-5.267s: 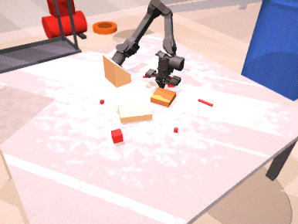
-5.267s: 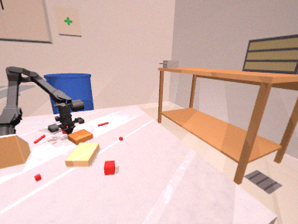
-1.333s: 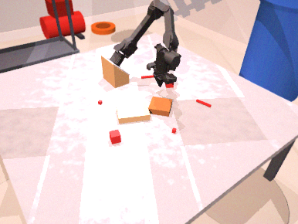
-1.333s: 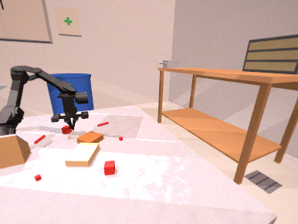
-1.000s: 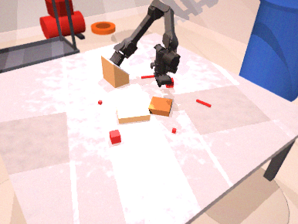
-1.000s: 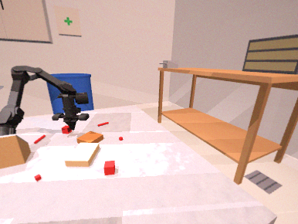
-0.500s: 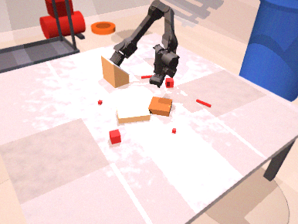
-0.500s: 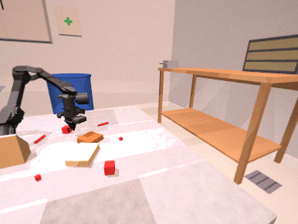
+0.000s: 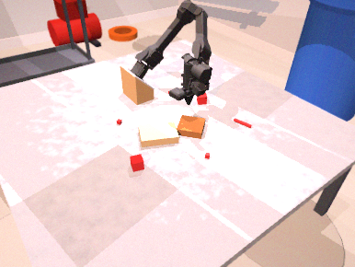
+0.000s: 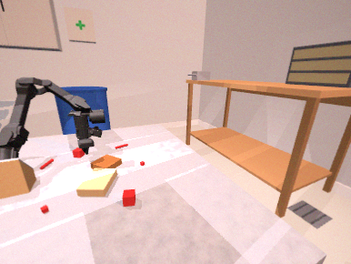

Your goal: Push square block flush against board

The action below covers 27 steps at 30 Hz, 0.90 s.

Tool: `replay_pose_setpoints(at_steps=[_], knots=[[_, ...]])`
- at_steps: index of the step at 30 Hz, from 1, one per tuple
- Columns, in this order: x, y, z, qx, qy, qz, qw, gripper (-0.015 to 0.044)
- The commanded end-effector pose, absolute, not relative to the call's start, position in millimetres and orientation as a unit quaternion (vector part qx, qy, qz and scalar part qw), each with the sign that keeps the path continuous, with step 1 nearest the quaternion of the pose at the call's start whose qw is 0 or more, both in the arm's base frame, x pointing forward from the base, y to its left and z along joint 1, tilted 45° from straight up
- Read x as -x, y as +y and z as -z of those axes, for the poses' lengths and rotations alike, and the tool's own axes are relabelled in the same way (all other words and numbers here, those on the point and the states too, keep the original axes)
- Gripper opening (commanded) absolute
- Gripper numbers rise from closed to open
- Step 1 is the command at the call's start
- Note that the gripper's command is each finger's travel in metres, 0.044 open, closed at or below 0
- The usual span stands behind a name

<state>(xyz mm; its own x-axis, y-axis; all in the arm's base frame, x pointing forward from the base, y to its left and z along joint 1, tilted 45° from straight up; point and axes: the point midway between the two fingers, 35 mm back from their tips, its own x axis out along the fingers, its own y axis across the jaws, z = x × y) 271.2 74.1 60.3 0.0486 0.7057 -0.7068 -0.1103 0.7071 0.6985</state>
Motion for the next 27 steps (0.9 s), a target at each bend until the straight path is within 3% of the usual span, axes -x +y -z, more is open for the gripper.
replay_pose_setpoints(at_steps=[1, 10, 27], knots=[[-272, 72, -59, -0.292, 0.642, -0.249, 0.664, 0.0000], [-272, 73, -58, -0.299, 0.645, -0.241, 0.660, 0.0000], [-277, 94, -26, -0.475, 0.687, -0.047, 0.548, 0.0000]])
